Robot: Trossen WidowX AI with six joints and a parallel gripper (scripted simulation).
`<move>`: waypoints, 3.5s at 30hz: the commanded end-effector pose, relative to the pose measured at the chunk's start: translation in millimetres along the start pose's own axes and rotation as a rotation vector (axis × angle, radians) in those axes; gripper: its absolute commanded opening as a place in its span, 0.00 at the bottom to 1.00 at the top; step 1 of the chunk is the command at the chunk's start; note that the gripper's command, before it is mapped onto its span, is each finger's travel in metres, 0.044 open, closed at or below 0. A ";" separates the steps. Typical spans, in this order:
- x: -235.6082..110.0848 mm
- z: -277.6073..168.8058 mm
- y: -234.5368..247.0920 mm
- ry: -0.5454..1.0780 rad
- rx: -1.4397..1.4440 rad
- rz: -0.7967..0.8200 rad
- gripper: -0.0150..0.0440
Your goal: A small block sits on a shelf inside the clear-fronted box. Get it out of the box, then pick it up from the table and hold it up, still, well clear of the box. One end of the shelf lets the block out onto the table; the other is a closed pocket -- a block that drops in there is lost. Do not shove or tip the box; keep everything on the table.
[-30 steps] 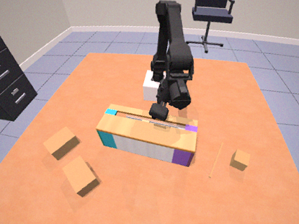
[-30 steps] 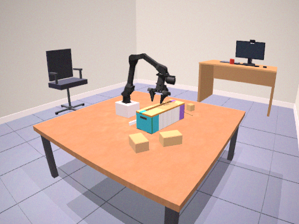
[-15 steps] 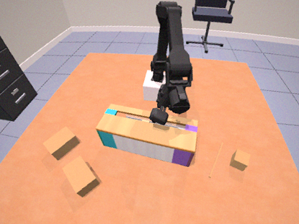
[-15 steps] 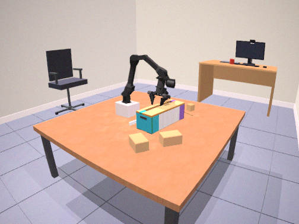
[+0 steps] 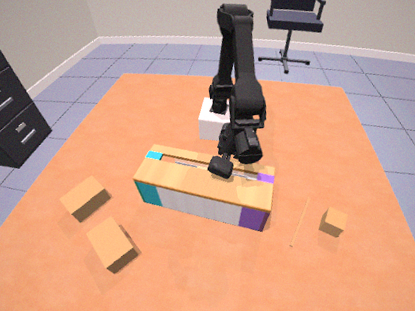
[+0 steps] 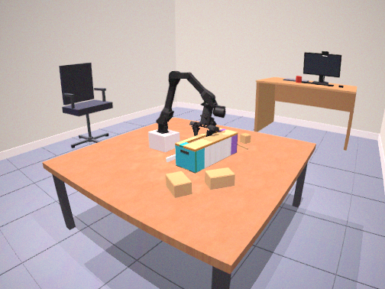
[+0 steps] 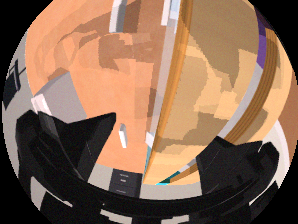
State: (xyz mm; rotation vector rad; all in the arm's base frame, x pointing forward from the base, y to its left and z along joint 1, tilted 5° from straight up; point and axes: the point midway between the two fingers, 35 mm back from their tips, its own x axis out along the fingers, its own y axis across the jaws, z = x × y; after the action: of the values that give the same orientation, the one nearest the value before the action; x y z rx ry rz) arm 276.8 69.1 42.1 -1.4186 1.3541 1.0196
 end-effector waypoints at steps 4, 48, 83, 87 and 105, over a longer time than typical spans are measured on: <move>0.4 -0.8 0.0 0.000 0.000 0.000 0.93; 40.6 -112.3 0.9 0.012 -0.001 0.002 0.93; -7.5 -171.5 4.9 -0.092 0.881 -0.025 0.74; -5.6 -177.5 9.6 -0.153 1.336 0.002 0.74; -1.4 -195.6 25.8 -0.350 2.791 0.279 0.74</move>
State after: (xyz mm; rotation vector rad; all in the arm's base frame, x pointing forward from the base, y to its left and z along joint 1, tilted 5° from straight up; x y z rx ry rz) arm 260.4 -109.3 94.1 0.1974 1.3488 -0.3060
